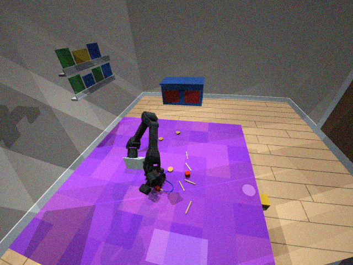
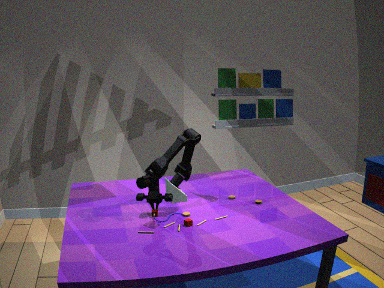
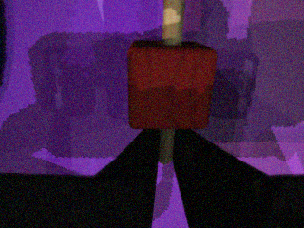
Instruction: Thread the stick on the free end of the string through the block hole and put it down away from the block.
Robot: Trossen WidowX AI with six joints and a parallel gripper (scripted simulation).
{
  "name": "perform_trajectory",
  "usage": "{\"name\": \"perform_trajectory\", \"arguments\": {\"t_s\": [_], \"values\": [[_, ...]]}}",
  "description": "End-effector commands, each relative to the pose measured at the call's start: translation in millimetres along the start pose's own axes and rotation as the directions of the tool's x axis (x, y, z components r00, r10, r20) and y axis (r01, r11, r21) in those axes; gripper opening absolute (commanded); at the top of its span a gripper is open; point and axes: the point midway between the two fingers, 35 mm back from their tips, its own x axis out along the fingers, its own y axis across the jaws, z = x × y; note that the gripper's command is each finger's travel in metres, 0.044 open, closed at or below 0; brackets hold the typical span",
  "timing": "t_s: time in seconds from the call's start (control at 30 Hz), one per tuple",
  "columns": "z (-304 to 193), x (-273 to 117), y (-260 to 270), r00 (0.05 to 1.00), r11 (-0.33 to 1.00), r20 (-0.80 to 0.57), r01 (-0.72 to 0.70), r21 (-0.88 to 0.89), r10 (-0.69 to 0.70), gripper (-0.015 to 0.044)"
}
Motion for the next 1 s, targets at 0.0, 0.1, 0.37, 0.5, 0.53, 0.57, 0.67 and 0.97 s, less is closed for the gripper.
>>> {"name": "perform_trajectory", "arguments": {"t_s": [0.0,0.1,0.37,0.5,0.53,0.57,0.67,0.97], "values": [[-0.9,0.9,0.7,1.000,1.000,0.028,-0.001,-0.013,0.001,0.0000],[-1.5,0.8,0.6,1.000,1.000,0.029,0.000,-0.013,0.000,0.0000],[-4.6,0.7,0.7,1.000,1.000,0.029,0.002,-0.013,-0.002,0.0000],[-10.4,0.7,1.1,1.000,1.000,0.028,0.003,-0.013,-0.002,0.0000],[-11.7,0.7,1.2,1.000,1.000,0.028,0.002,-0.013,-0.002,0.0000],[-12.9,0.7,1.1,1.000,1.000,0.028,0.002,-0.014,-0.001,0.0000],[-16.8,0.5,0.7,1.000,1.000,0.028,0.000,-0.013,0.001,0.0000],[-28.2,-0.3,-0.6,1.000,1.000,0.028,-0.005,-0.012,0.005,0.0000]]}}
